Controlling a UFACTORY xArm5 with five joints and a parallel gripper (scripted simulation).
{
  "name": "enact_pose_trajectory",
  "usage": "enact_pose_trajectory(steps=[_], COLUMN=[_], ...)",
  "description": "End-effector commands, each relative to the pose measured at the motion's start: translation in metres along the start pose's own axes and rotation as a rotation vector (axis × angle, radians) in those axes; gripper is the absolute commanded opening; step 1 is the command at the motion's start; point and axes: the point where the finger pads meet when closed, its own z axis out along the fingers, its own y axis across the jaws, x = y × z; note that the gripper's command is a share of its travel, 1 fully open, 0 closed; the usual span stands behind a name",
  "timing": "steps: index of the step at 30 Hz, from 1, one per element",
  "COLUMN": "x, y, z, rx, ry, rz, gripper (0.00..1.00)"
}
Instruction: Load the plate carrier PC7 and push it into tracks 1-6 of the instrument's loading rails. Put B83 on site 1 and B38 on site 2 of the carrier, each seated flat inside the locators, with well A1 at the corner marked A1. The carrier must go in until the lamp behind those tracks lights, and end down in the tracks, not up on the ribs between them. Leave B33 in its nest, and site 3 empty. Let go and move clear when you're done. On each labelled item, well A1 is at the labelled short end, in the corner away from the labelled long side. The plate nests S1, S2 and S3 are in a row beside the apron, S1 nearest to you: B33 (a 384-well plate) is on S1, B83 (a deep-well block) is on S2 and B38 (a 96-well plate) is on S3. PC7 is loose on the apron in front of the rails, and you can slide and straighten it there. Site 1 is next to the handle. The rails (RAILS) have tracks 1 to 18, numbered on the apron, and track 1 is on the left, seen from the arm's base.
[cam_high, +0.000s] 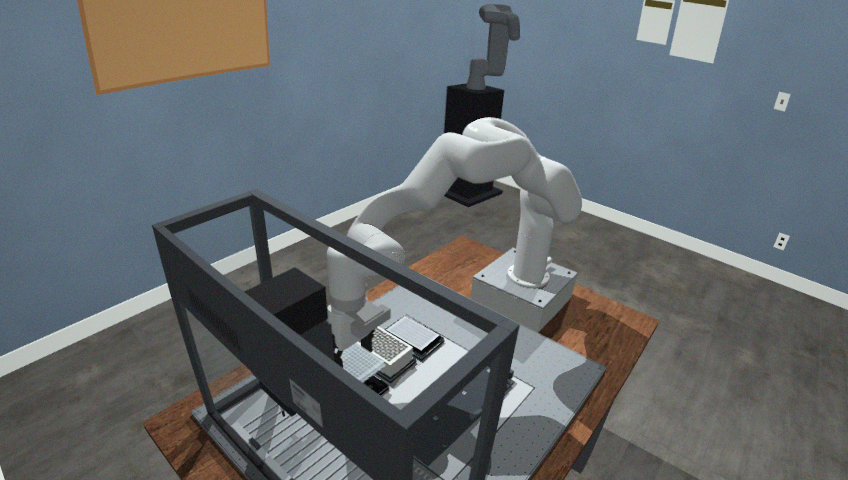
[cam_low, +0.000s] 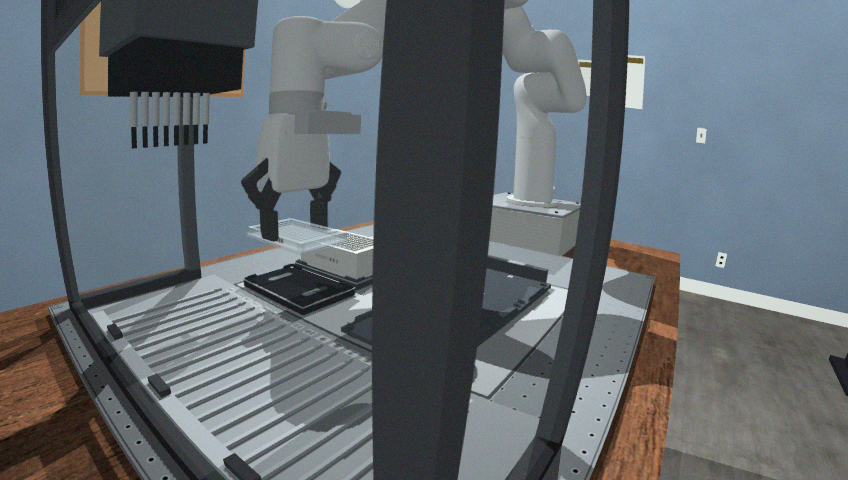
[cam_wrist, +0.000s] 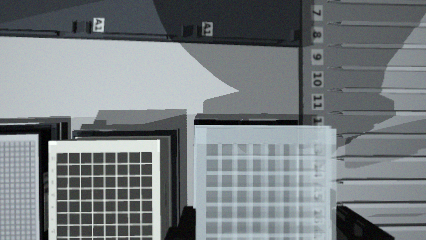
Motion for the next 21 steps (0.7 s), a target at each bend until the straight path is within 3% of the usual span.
enact_pose_trajectory(steps=[1,21], x=[0.0,0.001], y=[0.002,0.002], z=[-0.009,-0.039], rx=[0.0,0.0], ry=[-0.027,-0.027], rz=[0.0,0.0], gripper=[0.0,0.0])
